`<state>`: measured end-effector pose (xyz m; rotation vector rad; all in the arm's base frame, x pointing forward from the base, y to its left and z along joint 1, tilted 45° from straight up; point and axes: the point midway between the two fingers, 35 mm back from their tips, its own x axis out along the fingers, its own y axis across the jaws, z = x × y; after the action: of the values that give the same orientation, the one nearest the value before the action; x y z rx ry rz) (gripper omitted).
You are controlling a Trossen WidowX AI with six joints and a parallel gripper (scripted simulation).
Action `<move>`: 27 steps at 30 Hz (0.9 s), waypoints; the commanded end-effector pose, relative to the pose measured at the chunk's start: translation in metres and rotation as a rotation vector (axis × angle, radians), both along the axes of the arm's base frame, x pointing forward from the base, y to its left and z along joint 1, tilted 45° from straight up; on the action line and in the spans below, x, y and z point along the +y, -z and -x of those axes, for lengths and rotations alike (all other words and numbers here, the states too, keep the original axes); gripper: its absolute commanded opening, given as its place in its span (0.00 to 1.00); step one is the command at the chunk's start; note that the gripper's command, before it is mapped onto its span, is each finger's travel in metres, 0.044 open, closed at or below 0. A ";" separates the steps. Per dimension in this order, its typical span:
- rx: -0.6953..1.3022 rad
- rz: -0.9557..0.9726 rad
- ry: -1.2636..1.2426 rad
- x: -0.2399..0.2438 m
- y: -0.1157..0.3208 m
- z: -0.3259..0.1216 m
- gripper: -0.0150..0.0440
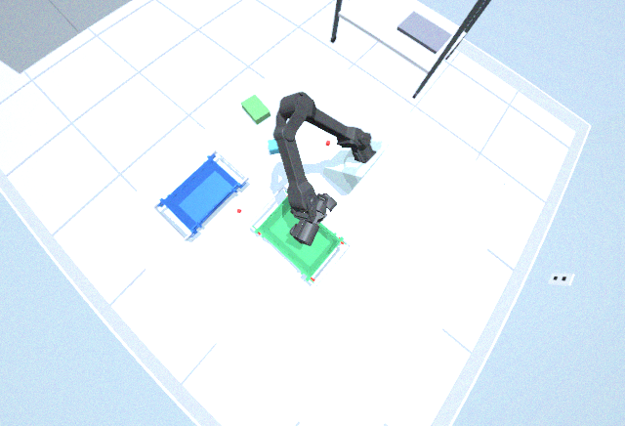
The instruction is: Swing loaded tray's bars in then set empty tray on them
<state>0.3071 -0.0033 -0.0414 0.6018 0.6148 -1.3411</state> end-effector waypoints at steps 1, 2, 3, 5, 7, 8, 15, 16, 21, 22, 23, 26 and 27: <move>0.028 0.005 0.013 -0.006 0.004 0.005 0.43; 0.028 0.005 0.013 -0.006 0.004 0.005 0.45; 0.028 0.005 0.013 -0.006 0.004 0.005 0.48; 0.028 0.005 0.013 -0.006 0.004 0.005 0.53; 0.028 0.005 0.013 -0.006 0.004 0.005 0.58; 0.028 0.005 0.013 -0.006 0.004 0.005 0.60; 0.028 0.005 0.013 -0.006 0.004 0.005 0.78; 0.028 0.005 0.013 -0.006 0.004 0.005 0.80; 0.028 0.005 0.013 -0.006 0.004 0.005 0.93; 0.028 0.005 0.013 -0.006 0.004 0.005 0.95; 0.028 0.005 0.013 -0.006 0.004 0.005 0.98; 0.021 0.006 0.016 -0.006 0.004 0.004 1.00; 0.021 0.006 0.016 -0.006 0.004 0.004 1.00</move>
<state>0.3026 -0.0097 -0.0449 0.5889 0.6242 -1.3651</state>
